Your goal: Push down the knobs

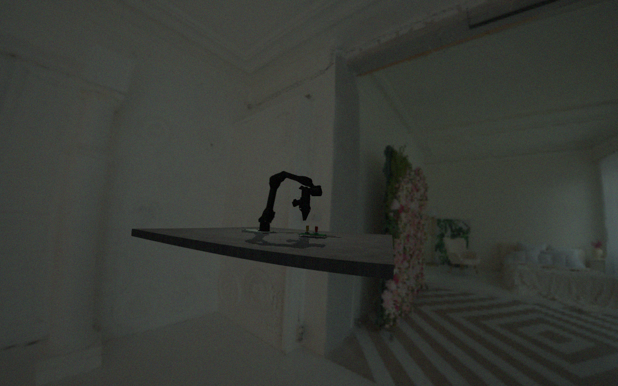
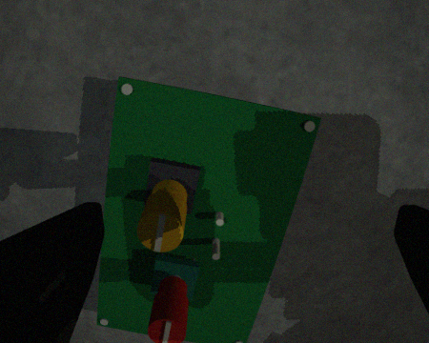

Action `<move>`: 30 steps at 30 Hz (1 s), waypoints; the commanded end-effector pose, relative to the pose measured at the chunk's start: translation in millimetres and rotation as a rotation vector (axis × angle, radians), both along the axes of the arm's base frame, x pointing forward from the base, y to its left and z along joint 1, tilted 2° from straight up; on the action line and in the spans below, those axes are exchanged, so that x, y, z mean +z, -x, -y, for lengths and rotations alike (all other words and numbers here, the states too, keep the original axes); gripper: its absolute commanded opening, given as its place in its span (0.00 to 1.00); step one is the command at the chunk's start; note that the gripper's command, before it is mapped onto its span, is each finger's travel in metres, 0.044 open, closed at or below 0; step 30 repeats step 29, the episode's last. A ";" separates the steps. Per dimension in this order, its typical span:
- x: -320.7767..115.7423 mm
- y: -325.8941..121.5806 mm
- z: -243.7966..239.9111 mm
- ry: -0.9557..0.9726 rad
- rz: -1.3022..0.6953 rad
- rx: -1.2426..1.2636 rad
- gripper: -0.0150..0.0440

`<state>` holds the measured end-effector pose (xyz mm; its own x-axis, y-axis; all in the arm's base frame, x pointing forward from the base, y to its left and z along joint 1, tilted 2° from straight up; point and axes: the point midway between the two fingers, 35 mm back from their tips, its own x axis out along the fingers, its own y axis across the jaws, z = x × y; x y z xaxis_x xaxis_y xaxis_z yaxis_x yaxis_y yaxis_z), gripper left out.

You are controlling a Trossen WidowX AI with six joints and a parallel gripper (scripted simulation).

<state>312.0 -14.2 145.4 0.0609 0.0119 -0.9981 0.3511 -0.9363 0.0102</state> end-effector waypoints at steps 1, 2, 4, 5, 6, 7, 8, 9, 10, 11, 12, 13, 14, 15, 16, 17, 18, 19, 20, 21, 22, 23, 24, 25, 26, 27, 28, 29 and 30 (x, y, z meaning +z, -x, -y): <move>-0.7 46.2 -2.5 -0.004 0.002 -0.001 1.00; -2.5 58.6 -3.1 -0.005 0.002 -0.003 1.00; -5.7 74.8 -3.9 -0.005 0.001 -0.006 1.00; -6.2 76.8 -4.0 -0.005 0.001 -0.006 1.00; -6.2 76.8 -4.0 -0.005 0.001 -0.006 1.00; -6.2 76.8 -4.0 -0.005 0.001 -0.006 1.00; -6.2 76.8 -4.0 -0.005 0.001 -0.006 1.00; -6.2 76.8 -4.0 -0.005 0.001 -0.006 1.00; -6.2 76.8 -4.0 -0.005 0.001 -0.006 1.00; -6.2 76.8 -4.0 -0.005 0.001 -0.006 1.00; -6.2 76.8 -4.0 -0.005 0.001 -0.006 1.00; -6.2 76.8 -4.0 -0.005 0.001 -0.006 1.00; -6.2 76.8 -4.0 -0.005 0.001 -0.006 1.00; -6.2 76.8 -4.0 -0.005 0.001 -0.006 1.00; -6.2 76.8 -4.0 -0.005 0.001 -0.006 1.00; -6.2 76.8 -4.0 -0.005 0.001 -0.006 1.00; -6.2 76.8 -4.0 -0.005 0.001 -0.006 1.00; -6.2 76.8 -4.0 -0.005 0.001 -0.006 1.00; -6.2 76.8 -4.0 -0.005 0.001 -0.006 1.00; -6.2 76.8 -4.0 -0.005 0.001 -0.006 1.00; -6.2 76.8 -4.0 -0.005 0.001 -0.006 1.00; -6.2 76.8 -4.0 -0.005 0.001 -0.006 1.00; -6.2 76.8 -4.0 -0.005 0.001 -0.006 1.00; -6.2 76.8 -4.0 -0.005 0.001 -0.006 1.00; -6.2 76.8 -4.0 -0.005 0.001 -0.006 1.00; -6.2 76.8 -4.0 -0.005 0.001 -0.006 1.00; -6.2 76.8 -4.0 -0.005 0.001 -0.006 1.00; -6.2 76.8 -4.0 -0.005 0.001 -0.006 1.00; -6.2 76.8 -4.0 -0.005 0.001 -0.006 1.00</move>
